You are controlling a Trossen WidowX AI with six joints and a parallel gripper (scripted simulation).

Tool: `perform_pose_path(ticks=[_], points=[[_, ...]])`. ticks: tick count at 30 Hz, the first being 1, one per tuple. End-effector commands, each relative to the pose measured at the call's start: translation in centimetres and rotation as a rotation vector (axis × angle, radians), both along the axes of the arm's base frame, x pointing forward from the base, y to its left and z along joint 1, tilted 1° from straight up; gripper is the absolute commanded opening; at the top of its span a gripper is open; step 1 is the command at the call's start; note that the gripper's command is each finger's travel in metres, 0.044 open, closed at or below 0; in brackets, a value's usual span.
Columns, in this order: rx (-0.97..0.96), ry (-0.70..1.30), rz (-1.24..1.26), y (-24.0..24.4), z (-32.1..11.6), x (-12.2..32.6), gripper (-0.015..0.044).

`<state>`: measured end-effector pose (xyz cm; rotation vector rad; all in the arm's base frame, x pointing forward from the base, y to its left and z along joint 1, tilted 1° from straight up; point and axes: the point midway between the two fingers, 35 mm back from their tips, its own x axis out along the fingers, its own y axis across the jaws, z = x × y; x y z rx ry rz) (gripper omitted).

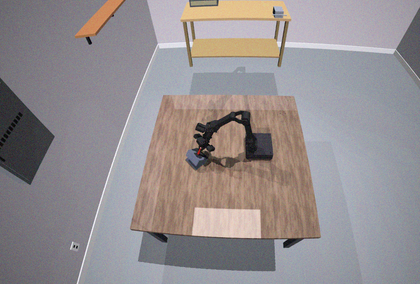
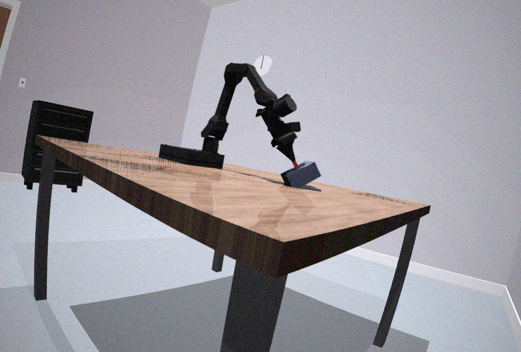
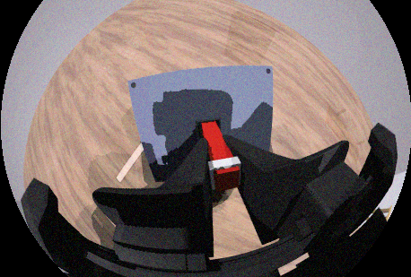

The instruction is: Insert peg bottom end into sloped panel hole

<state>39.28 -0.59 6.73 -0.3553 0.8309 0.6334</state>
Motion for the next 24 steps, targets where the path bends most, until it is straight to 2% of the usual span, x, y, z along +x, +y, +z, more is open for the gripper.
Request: perform_pose_path(ticks=[1,24], points=[[0.002,0.003,-0.003,0.11,-0.26,0.16,0.0000],[0.002,0.003,-0.003,0.49,-0.95,0.59,0.0000]])
